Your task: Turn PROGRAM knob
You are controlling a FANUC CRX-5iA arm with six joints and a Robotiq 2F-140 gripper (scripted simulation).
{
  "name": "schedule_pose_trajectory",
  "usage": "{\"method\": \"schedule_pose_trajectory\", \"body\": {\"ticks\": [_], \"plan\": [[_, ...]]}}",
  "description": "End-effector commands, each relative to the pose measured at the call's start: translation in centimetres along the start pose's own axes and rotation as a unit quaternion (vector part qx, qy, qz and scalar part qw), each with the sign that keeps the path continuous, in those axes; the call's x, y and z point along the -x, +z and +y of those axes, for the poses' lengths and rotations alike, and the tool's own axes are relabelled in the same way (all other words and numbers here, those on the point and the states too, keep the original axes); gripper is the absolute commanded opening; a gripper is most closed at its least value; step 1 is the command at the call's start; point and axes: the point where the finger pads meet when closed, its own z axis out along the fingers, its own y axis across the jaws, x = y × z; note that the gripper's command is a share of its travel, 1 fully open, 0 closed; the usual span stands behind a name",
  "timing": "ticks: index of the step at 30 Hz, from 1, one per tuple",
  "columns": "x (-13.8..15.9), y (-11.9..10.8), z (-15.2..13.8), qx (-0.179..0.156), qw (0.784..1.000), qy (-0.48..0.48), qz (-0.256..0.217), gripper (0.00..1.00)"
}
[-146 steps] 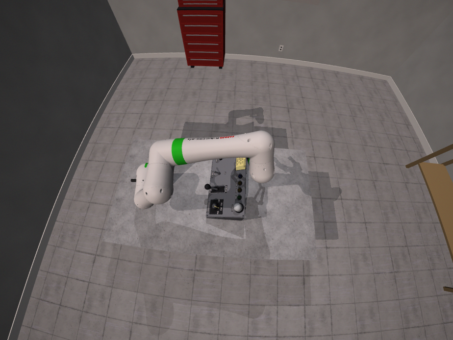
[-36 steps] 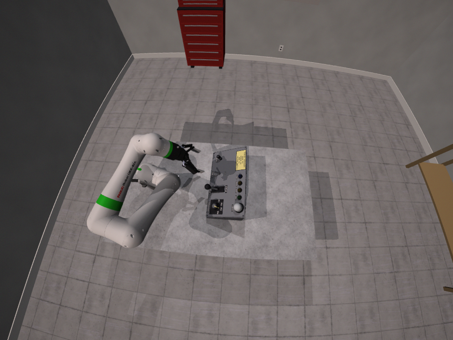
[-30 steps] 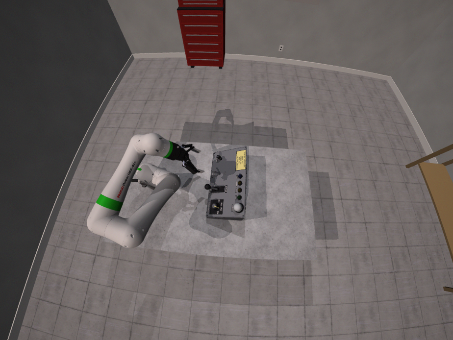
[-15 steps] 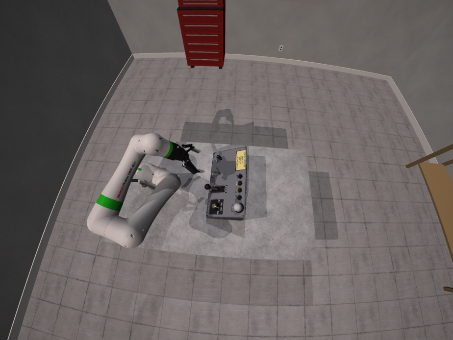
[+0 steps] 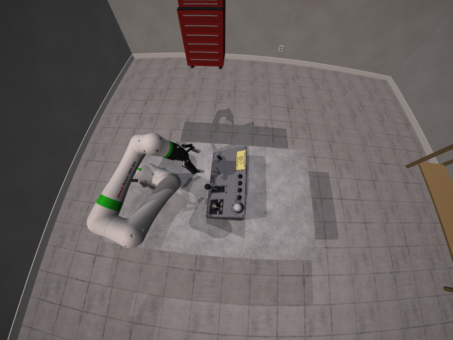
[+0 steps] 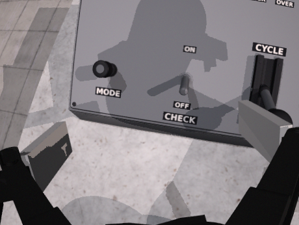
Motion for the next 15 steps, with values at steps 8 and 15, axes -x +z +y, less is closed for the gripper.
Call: {"method": "schedule_pose_trajectory", "body": {"ticks": [8,15], "plan": [[-0.6,-5.6,6.8,0.01,1.0,-0.011,0.025,1.0],[-0.3,-6.8,9.2,0.011,0.999,-0.012,0.028,1.0]]}}
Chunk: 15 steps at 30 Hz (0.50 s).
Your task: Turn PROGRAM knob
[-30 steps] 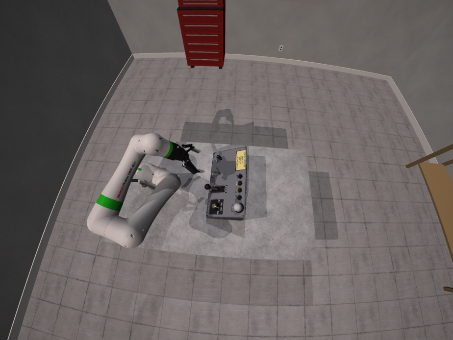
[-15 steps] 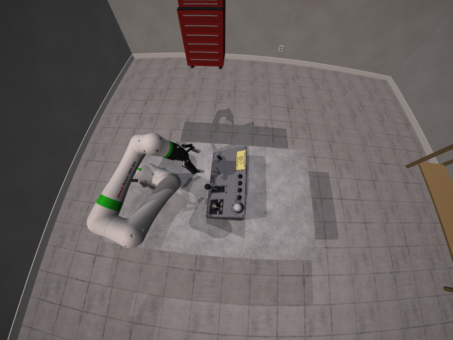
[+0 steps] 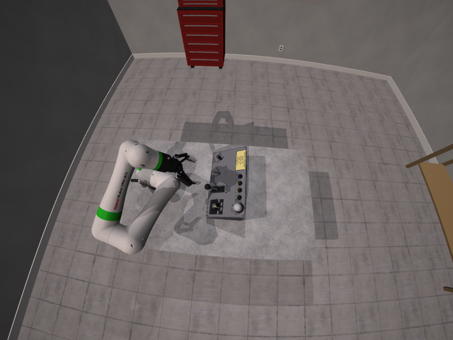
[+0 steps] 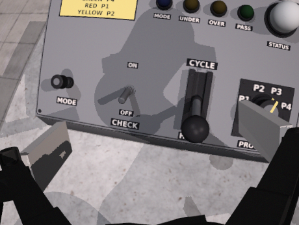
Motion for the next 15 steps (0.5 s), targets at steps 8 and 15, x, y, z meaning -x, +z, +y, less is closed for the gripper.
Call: {"method": "schedule_pose_trajectory", "body": {"ticks": [8,15], "plan": [[0.7,-1.8,3.2,-0.001,1.0,-0.001,0.003,1.0],[0.7,-1.8,3.2,-0.001,1.0,-0.001,0.003,1.0]]}}
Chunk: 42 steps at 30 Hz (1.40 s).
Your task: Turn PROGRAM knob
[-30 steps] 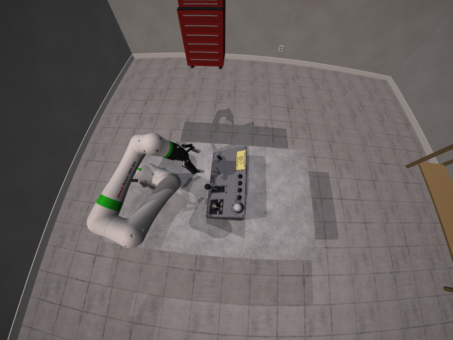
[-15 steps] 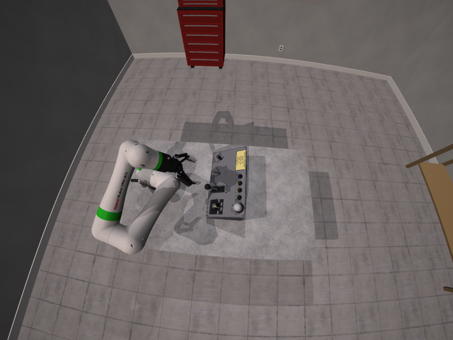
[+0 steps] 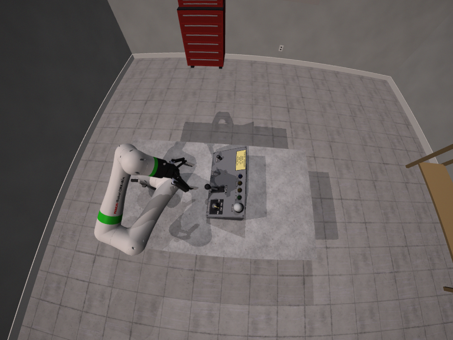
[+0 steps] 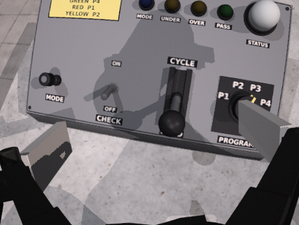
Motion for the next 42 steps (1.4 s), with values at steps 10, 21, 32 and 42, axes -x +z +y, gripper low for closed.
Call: {"method": "schedule_pose_trajectory", "body": {"ticks": [10,21,32,42], "plan": [[0.0,0.0,0.0,-0.001,1.0,0.0,-0.001,1.0],[0.0,0.0,0.0,-0.001,1.0,0.0,-0.001,1.0],[0.0,0.0,0.0,-0.001,1.0,0.0,-0.001,1.0],[0.8,-0.6,2.7,-0.002,1.0,0.002,-0.003,1.0]]}}
